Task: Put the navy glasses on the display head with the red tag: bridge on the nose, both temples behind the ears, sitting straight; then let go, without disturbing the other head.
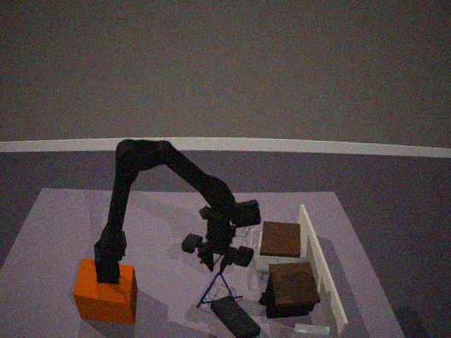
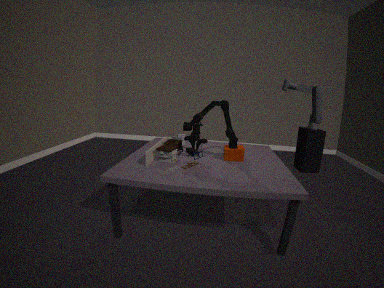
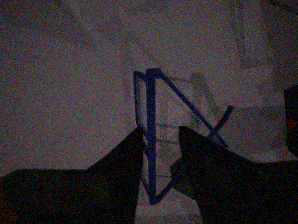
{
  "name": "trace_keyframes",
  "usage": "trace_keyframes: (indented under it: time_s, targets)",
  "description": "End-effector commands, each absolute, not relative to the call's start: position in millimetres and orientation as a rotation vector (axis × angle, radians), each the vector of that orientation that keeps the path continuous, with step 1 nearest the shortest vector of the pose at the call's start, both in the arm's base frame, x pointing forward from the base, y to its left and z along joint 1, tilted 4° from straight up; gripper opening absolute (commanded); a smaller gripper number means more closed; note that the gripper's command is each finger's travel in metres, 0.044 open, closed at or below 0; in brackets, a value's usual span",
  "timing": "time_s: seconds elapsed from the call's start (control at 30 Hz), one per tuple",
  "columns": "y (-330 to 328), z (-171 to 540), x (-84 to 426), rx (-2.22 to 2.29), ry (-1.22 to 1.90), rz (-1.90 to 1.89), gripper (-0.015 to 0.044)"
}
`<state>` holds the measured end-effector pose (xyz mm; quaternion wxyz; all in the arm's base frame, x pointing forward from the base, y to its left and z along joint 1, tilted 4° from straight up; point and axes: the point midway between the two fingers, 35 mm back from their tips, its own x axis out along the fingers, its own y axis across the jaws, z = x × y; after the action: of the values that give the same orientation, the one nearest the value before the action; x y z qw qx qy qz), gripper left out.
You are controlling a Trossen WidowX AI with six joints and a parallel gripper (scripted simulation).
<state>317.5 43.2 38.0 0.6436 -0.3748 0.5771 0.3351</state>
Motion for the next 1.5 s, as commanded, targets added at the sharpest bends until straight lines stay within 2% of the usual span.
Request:
trace_keyframes:
  time_s: [0.0, 0.93, 1.47]
  targets:
    - [43, 29, 316, -0.859, 1.322, 0.766, 0.0120]
    - [44, -17, 316, -0.858, 1.323, 0.766, 0.0120]
    - [42, -17, 320, -0.859, 1.323, 0.766, 0.0120]
